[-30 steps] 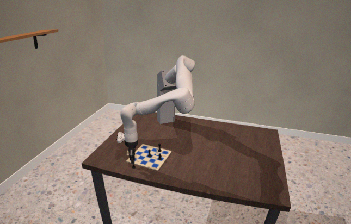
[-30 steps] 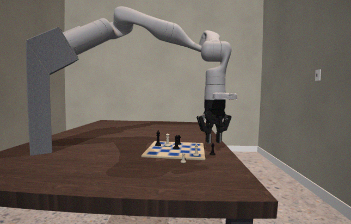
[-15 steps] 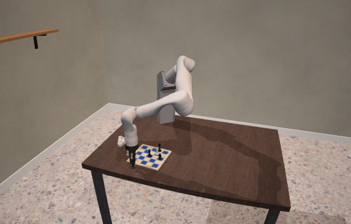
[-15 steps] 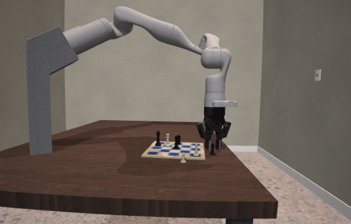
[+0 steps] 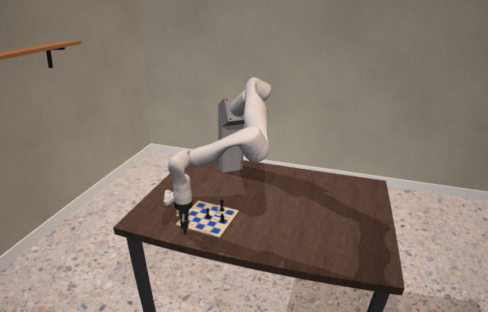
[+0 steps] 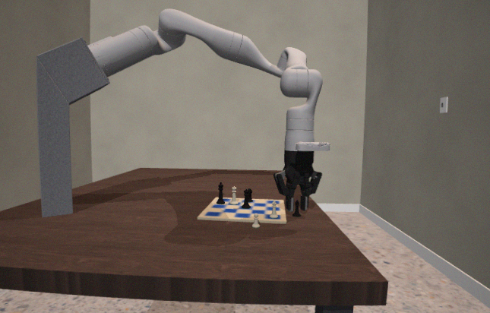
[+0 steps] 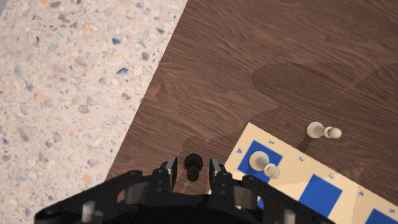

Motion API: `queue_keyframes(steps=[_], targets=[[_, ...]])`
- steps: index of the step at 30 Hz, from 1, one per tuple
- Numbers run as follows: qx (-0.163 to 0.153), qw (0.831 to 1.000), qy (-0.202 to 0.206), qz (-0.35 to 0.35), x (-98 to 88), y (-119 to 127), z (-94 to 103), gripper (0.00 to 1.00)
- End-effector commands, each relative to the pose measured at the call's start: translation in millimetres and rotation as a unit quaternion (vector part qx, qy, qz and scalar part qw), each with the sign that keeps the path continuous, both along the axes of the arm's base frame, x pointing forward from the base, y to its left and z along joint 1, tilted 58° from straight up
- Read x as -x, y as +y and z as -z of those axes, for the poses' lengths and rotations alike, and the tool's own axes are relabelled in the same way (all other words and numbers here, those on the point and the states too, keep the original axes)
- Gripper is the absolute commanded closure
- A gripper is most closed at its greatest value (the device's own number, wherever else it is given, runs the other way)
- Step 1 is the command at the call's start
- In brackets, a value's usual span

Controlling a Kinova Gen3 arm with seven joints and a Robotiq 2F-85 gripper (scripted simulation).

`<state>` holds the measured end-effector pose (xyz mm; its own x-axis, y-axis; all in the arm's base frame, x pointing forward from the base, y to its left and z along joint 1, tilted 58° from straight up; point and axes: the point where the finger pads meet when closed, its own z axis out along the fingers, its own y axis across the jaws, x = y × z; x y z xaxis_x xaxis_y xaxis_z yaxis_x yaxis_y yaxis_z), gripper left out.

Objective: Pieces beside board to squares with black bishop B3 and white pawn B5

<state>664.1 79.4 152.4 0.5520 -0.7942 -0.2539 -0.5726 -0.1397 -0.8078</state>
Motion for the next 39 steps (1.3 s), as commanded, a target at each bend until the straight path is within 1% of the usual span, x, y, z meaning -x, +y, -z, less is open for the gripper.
queue_keyframes(steps=[1,23,24,39], targets=[[0.0,1.0,-0.001,0.001,-0.2,-1.0,-0.7,0.63],[0.0,1.0,-0.001,0.001,-0.2,-1.0,-0.7,0.63],[0.0,1.0,-0.001,0.001,-0.2,-1.0,-0.7,1.0],[0.0,1.0,-0.001,0.001,-0.2,-1.0,-0.7,1.0]])
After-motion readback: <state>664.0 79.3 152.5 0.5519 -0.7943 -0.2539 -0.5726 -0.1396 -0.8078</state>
